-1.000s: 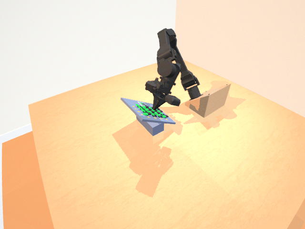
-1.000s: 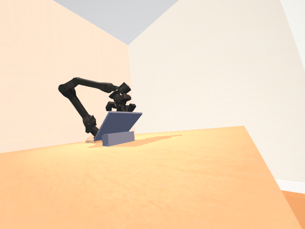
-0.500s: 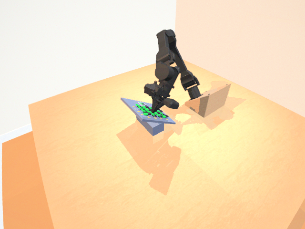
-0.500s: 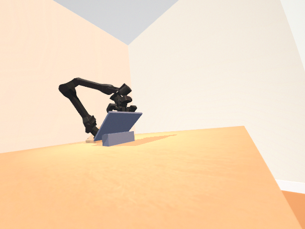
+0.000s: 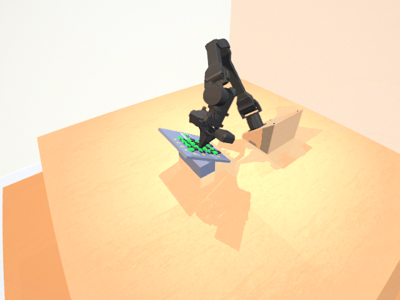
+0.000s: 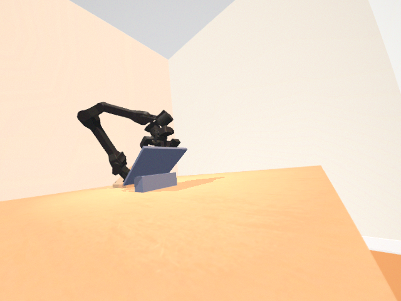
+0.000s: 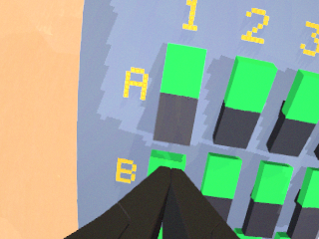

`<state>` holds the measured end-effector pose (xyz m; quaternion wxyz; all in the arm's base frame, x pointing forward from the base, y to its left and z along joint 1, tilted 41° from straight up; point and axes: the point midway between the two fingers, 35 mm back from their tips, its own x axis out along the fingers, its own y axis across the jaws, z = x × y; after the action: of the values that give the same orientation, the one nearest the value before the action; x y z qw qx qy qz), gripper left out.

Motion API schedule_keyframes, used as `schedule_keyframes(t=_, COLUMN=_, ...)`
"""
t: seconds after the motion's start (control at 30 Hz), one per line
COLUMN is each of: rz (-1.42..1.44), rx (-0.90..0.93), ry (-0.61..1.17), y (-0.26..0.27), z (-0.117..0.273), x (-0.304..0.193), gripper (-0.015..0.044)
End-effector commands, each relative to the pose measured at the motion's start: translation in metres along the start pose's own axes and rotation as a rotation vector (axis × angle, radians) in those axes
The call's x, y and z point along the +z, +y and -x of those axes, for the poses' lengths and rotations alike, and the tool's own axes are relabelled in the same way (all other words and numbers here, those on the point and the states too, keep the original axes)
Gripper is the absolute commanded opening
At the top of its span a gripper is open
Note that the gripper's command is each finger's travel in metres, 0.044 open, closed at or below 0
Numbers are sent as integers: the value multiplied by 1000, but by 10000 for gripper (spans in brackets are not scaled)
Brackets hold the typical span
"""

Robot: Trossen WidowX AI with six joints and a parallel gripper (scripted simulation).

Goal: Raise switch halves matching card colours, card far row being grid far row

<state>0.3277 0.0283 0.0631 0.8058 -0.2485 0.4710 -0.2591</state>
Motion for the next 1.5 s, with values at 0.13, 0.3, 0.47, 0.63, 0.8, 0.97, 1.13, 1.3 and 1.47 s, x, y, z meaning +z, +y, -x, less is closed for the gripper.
schedule_keyframes(t=0.13, rz=4, rx=5, ry=3, y=1, z=0, x=-1, gripper=0)
schedule_keyframes(t=0.3, rz=4, rx=5, ry=3, y=1, z=-1, x=-1, gripper=0)
schedule_keyframes(t=0.47, rz=4, rx=5, ry=2, y=1, z=-2, x=-1, gripper=0)
schedule_keyframes(t=0.63, rz=4, rx=5, ry=2, y=1, z=-2, x=-1, gripper=0)
schedule_keyframes(t=0.8, rz=4, rx=5, ry=2, y=1, z=-3, x=-1, gripper=0)
schedule_keyframes(t=0.97, rz=4, rx=5, ry=2, y=1, z=-4, x=-1, gripper=0)
schedule_keyframes(t=1.13, rz=4, rx=5, ry=2, y=1, z=-4, x=-1, gripper=0)
schedule_keyframes(t=1.3, rz=4, rx=5, ry=2, y=1, z=-5, x=-1, gripper=0)
schedule_keyframes(t=1.47, rz=4, rx=5, ry=2, y=1, z=-6, x=0, gripper=0)
